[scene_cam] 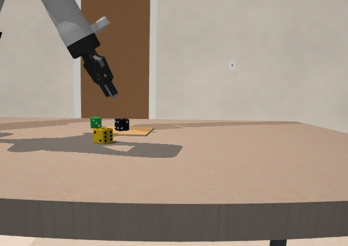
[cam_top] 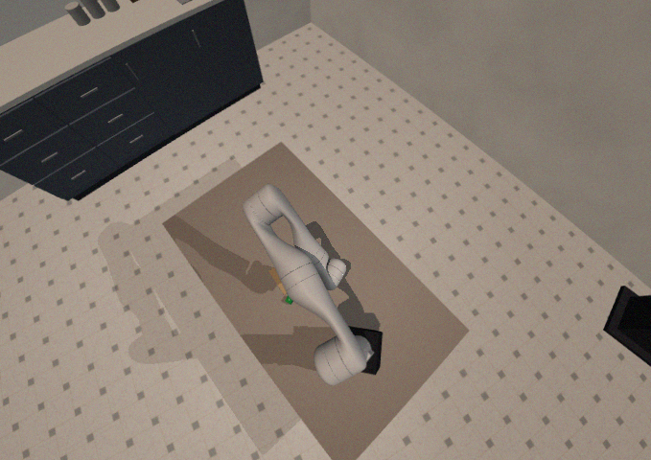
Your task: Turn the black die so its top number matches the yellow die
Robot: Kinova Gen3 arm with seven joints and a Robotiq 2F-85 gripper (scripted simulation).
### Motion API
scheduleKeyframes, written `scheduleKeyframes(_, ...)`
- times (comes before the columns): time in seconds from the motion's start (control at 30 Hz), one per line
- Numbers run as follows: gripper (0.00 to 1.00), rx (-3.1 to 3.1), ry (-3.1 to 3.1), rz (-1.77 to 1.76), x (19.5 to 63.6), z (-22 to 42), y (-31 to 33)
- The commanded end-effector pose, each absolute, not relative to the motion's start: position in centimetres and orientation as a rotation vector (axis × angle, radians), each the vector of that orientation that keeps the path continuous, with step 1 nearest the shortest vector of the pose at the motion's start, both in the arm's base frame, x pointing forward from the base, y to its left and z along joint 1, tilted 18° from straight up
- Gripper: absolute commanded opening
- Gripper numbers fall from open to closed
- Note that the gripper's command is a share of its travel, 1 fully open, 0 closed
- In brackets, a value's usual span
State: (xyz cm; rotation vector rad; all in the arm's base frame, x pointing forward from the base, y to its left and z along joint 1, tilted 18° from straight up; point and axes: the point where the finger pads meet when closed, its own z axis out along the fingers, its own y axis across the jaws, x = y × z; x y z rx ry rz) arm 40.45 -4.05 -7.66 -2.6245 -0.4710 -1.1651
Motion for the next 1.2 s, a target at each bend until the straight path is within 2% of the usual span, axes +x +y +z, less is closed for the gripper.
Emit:
scheduleKeyframes(0.0,0.46,-2.607,-0.536,-1.209,42.2,-5.5,-3.3)
scheduleKeyframes(0.5,0.46,-2.804,-0.583,-0.829,43.1,-4.4,-3.0)
scheduleKeyframes(1.17,0.46,-2.904,-0.611,-0.538,43.4,-3.9,-2.4)
